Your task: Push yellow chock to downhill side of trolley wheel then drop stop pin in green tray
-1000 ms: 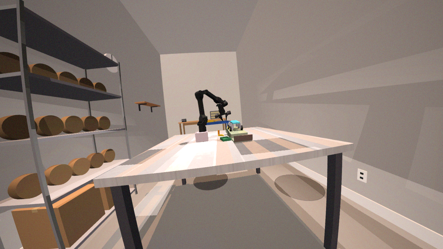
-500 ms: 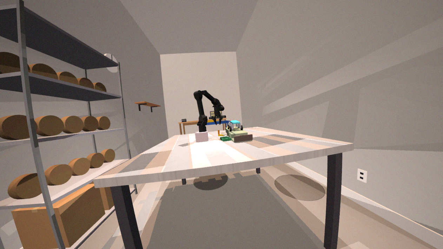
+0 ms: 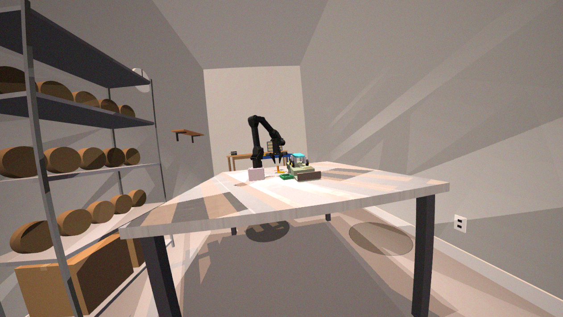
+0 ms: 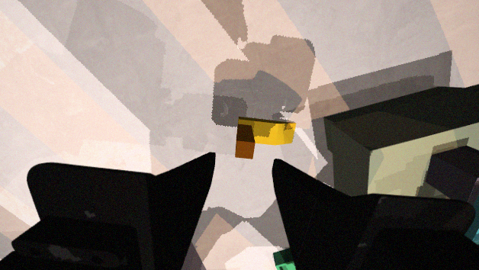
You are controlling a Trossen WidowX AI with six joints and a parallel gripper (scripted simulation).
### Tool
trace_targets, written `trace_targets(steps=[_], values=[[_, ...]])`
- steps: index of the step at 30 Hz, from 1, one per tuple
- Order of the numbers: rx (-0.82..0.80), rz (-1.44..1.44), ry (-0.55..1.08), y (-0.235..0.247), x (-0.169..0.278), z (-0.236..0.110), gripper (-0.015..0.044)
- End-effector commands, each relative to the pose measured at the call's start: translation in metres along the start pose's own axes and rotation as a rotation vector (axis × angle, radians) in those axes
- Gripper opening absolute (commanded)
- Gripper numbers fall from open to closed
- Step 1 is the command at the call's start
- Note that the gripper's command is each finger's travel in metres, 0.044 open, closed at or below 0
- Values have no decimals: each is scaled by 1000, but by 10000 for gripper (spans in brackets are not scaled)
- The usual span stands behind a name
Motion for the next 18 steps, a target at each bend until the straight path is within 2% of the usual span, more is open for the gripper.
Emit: trace_targets(steps=[1, 18], values=[[4, 6, -1, 0, 0, 4, 190], [4, 6, -1, 0, 0, 30, 190]])
Point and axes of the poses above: the point midway between the two fingers, 35 mm back from their tips, its own z axis out along the fingers, its own y axis across the jaws, x = y × z, the point moved 10 cm from there along -z, back along the fingers, and after that the axes turned 8 degrees about -z, right-handed, at the moved point
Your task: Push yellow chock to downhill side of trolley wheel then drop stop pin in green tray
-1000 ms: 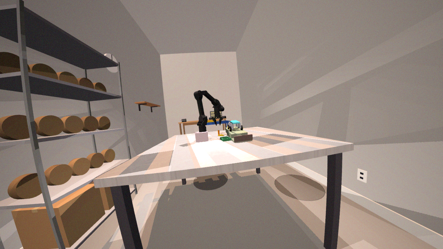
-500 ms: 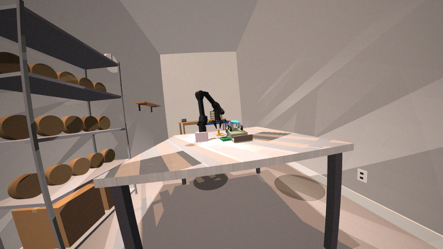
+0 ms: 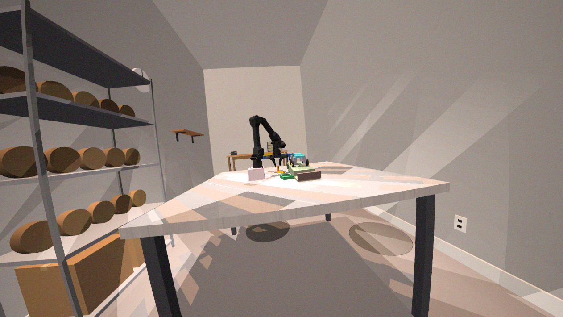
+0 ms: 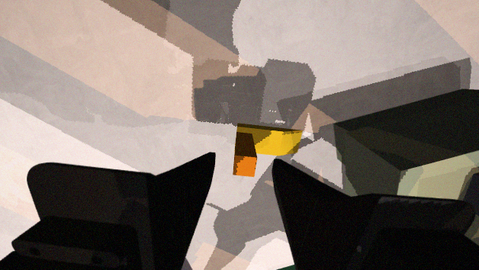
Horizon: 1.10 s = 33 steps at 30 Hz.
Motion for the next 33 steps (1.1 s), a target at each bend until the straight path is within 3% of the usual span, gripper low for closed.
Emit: trace_targets(steps=[1, 26, 31, 33], values=[[2, 5, 3, 0, 0, 8, 190], [2, 5, 3, 0, 1, 35, 190], [-1, 1, 2, 0, 1, 32, 59], [-1, 1, 2, 0, 1, 32, 45]])
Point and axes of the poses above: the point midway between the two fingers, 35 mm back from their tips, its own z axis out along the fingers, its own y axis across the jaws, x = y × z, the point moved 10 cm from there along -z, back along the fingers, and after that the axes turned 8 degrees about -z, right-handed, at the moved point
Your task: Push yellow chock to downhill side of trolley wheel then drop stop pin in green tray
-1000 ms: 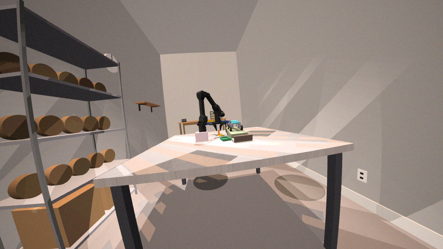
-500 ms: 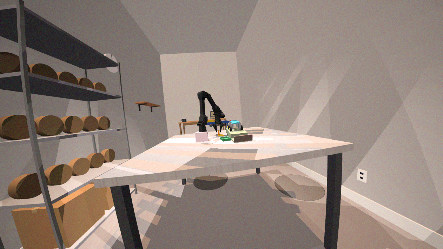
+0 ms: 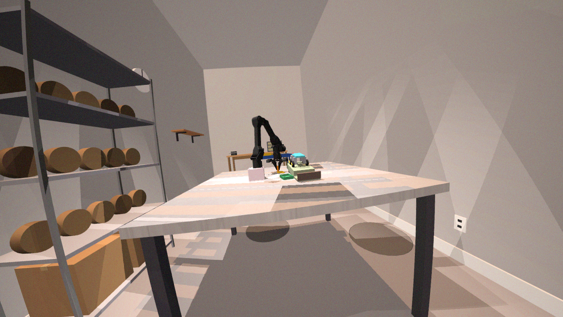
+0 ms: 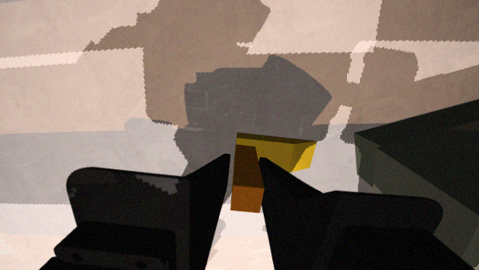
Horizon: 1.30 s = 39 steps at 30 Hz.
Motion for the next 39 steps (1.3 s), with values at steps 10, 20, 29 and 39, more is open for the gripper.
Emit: trace_targets(steps=[10, 20, 29, 39], values=[[2, 3, 1, 0, 0, -16, 0], [3, 4, 1, 2, 2, -48, 0], [3, 4, 1, 2, 2, -77, 0], [3, 4, 1, 2, 1, -106, 0]])
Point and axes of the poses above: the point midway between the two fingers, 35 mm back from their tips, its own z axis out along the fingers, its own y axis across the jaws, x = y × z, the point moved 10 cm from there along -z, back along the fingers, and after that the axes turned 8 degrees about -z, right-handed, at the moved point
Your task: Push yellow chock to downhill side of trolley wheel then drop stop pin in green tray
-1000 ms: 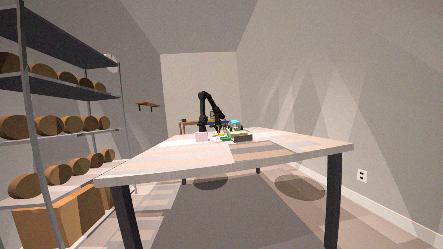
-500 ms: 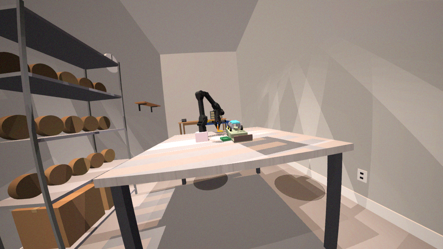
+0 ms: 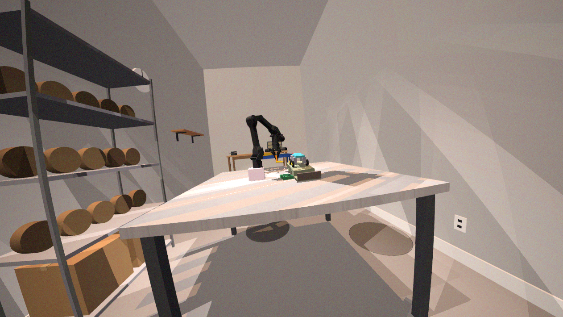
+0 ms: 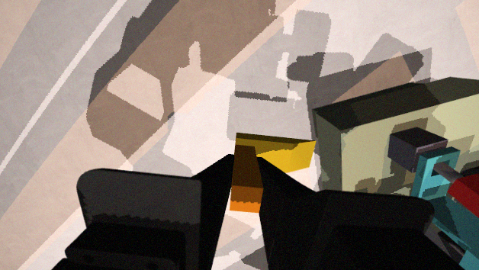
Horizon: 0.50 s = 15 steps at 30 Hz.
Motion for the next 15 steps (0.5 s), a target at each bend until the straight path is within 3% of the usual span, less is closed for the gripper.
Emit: trace_targets(steps=[1, 15], values=[[5, 6, -4, 0, 0, -15, 0], [5, 6, -4, -2, -2, -52, 0]])
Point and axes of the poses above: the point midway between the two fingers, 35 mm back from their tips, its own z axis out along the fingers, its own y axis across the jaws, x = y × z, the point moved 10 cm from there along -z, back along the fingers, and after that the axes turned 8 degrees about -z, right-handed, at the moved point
